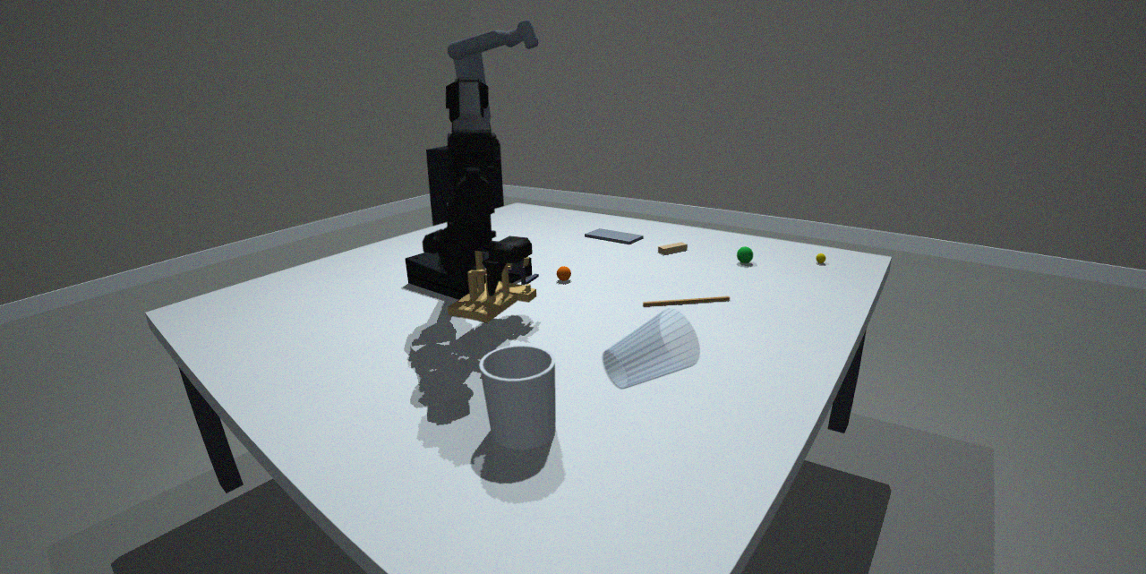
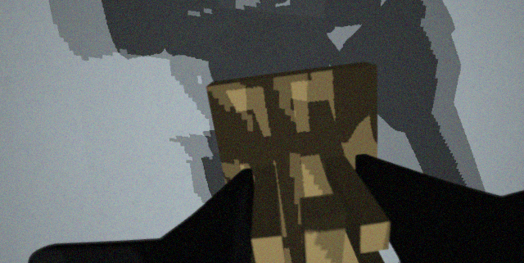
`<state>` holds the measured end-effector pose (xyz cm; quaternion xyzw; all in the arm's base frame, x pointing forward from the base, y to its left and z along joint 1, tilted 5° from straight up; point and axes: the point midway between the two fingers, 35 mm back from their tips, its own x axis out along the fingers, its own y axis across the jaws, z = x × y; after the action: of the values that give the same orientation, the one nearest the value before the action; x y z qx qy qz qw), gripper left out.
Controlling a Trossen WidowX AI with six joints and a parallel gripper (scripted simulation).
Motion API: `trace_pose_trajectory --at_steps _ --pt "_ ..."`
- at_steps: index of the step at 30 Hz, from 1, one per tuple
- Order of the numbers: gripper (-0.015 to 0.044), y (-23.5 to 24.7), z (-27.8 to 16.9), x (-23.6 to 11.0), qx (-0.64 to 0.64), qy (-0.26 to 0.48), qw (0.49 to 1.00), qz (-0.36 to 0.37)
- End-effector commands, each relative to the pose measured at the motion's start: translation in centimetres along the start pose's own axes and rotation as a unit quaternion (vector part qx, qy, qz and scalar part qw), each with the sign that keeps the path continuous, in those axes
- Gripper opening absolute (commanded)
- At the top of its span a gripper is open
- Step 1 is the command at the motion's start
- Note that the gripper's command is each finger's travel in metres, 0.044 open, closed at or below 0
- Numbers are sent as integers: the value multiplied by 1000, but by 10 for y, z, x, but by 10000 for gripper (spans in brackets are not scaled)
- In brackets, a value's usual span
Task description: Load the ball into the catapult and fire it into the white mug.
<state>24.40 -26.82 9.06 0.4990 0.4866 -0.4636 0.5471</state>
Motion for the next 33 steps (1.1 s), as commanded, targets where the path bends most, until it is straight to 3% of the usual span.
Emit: trace_pose_trajectory --at_steps 1,33 --pt "0 3 13 -1 -32 1 999 5" --pt "0 6 14 40 -33 1 999 5"
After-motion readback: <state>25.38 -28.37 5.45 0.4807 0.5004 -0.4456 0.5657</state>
